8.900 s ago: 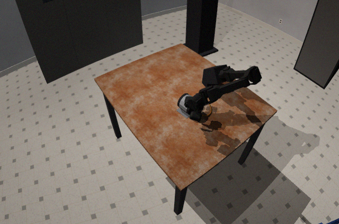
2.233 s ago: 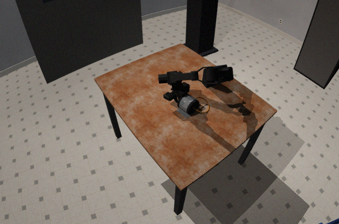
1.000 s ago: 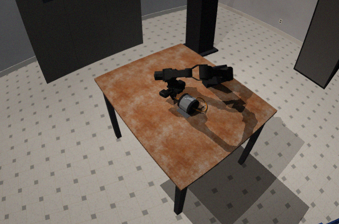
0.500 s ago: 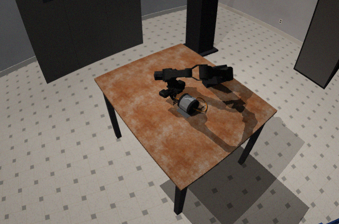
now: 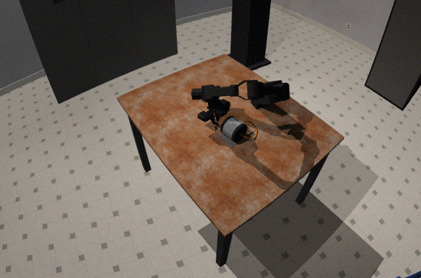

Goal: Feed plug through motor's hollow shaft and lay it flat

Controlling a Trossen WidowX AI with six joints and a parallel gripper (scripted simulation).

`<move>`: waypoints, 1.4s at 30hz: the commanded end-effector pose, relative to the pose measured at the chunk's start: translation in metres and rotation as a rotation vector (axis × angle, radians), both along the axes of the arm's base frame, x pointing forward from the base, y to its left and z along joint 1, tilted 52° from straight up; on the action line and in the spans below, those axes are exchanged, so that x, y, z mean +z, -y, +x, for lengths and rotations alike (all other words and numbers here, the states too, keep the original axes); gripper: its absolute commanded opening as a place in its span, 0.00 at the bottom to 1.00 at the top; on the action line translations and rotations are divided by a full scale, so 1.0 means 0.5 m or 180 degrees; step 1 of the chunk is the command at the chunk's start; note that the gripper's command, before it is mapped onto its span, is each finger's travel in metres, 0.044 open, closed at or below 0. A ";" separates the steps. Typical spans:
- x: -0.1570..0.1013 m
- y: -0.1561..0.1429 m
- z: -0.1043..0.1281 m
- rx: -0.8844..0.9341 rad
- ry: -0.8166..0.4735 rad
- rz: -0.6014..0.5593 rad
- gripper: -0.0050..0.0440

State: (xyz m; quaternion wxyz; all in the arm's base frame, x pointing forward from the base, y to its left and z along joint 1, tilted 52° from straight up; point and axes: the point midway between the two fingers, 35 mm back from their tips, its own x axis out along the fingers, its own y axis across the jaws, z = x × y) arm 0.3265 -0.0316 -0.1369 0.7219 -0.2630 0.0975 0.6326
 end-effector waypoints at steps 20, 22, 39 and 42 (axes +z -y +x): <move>-0.028 0.017 -0.024 0.0004 -0.0007 -0.0004 0.10; -0.036 0.021 -0.032 0.0007 -0.0010 -0.0003 0.10; -0.054 0.024 -0.044 0.0014 -0.0015 0.0003 0.10; -0.054 0.023 -0.044 0.0014 -0.0015 0.0003 0.10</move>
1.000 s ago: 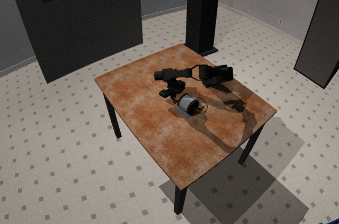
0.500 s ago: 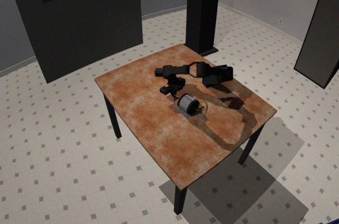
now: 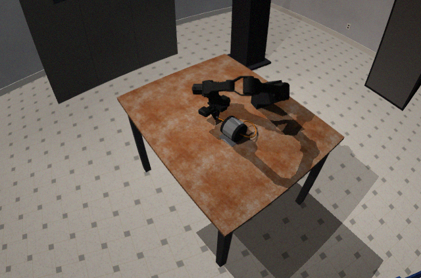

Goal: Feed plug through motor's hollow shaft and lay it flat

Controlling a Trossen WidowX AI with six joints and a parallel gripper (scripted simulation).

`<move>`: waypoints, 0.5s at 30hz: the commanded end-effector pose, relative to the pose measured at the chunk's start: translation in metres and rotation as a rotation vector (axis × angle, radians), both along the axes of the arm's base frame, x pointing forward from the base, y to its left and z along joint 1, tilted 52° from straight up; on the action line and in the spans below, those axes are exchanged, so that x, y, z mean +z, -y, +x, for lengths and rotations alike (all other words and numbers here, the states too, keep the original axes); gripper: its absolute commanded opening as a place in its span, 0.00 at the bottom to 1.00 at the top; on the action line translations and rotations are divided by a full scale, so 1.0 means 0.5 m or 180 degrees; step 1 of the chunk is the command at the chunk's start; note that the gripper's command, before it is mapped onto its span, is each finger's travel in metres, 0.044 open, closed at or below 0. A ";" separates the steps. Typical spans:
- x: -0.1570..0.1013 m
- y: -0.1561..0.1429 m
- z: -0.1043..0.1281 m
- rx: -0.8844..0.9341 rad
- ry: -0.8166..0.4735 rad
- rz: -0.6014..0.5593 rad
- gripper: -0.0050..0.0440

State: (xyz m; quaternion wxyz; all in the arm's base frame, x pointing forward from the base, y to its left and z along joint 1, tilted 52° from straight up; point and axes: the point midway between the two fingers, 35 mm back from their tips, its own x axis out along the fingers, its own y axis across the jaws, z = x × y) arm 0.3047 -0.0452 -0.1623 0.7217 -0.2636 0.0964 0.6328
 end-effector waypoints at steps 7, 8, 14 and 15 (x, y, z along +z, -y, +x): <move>0.000 0.000 0.001 -0.0006 0.0004 0.0001 0.20; 0.000 0.000 0.001 -0.0006 0.0004 0.0001 0.25; 0.000 0.000 0.001 -0.0006 0.0004 0.0001 0.43; 0.000 0.000 0.001 -0.0006 0.0004 0.0001 0.43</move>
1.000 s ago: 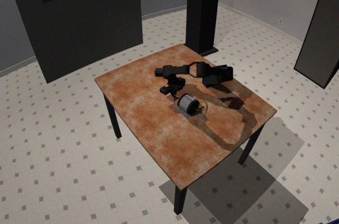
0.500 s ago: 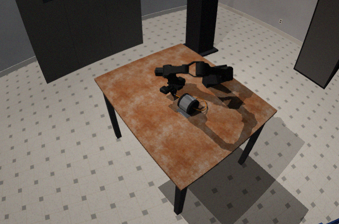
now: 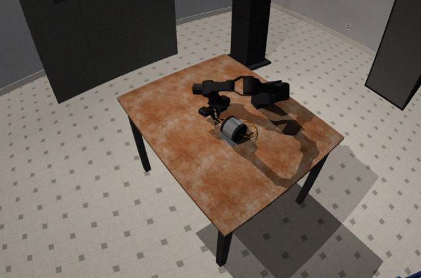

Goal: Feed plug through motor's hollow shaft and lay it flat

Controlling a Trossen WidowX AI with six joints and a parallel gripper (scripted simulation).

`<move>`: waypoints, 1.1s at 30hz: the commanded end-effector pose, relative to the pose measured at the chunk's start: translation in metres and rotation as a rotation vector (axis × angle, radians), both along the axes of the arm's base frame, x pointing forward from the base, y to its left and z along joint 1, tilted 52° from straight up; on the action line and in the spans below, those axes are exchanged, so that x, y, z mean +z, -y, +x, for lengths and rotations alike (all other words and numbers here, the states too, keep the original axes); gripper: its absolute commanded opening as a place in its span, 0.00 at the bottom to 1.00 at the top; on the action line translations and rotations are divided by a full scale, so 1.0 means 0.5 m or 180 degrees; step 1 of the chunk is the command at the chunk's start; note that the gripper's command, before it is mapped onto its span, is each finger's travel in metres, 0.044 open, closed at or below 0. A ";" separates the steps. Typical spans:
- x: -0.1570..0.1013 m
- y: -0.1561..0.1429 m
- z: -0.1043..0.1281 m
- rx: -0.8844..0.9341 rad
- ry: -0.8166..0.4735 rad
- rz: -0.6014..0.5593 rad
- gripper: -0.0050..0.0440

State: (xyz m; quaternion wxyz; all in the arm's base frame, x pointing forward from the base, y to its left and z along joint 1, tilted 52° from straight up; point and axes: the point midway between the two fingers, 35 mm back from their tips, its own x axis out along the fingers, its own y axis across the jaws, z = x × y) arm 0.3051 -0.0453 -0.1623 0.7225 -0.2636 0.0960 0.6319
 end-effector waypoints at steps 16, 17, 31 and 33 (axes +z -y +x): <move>0.001 -0.005 0.000 0.0015 -0.0012 0.0000 0.27; 0.001 -0.005 0.000 0.0015 -0.0012 0.0000 0.26; -0.019 0.007 -0.018 0.0014 -0.0018 -0.0004 0.10; -0.028 0.012 -0.027 0.0014 -0.0021 -0.0005 0.10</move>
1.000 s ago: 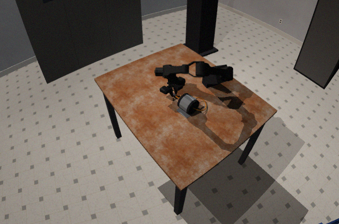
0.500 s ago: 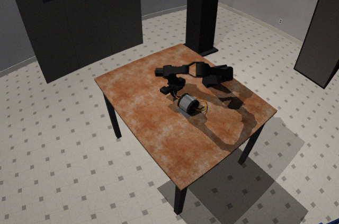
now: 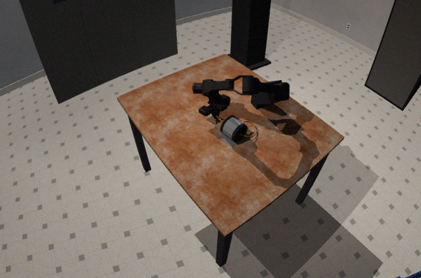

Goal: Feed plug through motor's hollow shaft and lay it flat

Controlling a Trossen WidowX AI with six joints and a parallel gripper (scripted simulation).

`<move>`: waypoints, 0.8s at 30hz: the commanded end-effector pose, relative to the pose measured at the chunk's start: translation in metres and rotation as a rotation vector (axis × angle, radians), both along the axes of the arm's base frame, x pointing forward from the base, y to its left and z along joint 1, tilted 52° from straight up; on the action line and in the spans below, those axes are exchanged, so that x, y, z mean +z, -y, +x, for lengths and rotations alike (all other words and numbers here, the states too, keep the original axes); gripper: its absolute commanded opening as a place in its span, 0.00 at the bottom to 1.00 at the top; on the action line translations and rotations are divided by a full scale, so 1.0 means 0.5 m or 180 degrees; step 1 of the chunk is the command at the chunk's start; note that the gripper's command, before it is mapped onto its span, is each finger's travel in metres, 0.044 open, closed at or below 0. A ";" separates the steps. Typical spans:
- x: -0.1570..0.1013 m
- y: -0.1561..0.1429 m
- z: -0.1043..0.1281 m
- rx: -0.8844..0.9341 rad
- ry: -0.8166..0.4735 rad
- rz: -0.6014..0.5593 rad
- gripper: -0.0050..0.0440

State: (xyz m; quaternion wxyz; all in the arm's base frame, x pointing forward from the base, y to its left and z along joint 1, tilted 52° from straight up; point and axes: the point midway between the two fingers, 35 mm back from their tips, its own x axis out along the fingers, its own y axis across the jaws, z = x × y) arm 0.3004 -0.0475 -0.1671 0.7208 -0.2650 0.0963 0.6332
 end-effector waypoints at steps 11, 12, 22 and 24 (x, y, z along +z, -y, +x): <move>-0.036 0.017 -0.038 -0.0012 -0.0036 0.0013 0.10; -0.037 0.017 -0.038 -0.0004 -0.0032 0.0011 0.10; -0.037 0.016 -0.037 0.0003 -0.0027 0.0008 0.10; -0.037 0.016 -0.036 0.0003 -0.0027 0.0008 0.10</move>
